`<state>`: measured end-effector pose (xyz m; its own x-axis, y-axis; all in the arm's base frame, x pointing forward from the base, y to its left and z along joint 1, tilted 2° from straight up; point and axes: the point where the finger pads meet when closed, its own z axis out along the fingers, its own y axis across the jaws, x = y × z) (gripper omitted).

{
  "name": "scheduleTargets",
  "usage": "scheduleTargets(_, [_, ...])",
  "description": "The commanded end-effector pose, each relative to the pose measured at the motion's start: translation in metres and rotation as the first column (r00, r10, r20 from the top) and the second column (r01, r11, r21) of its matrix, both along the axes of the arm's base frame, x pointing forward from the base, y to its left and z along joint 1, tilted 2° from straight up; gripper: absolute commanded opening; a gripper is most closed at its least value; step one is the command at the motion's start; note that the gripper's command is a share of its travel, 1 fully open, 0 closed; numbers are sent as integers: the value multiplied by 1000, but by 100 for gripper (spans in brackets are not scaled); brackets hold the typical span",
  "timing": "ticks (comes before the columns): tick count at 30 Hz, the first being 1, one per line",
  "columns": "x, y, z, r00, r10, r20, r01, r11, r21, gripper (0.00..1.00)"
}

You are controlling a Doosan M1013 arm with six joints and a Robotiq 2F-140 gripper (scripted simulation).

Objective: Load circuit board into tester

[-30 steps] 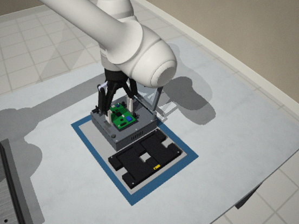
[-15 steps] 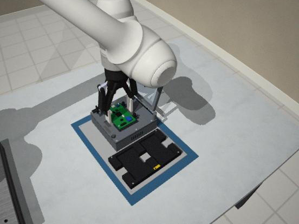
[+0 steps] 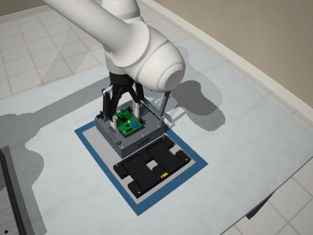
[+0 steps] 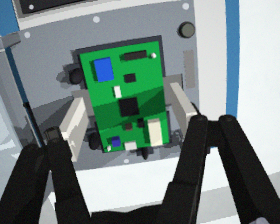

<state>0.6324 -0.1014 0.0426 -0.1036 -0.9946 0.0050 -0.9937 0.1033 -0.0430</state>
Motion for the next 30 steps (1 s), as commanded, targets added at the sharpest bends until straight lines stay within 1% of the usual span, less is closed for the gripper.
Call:
scheduleTargets(1, [-2,0,-3,1000,3,-3,-3,1000,-4,58])
scheduleTargets(8, [-2,0,0,1000,3,-3,-3,1000,-4,58])
scheduleTargets(16, [-3,0,13,1000,3,-3,-3,1000,-4,58])
scheduleTargets(18, [-3,0,13,1000,3,-3,-3,1000,-4,58])
scheduleTargets(24, [-4,0,32,1000,3,-3,-3,1000,-4,58])
scheduleTargets(30, [-5,1,59,1000,3,-3,-3,1000,-4,58])
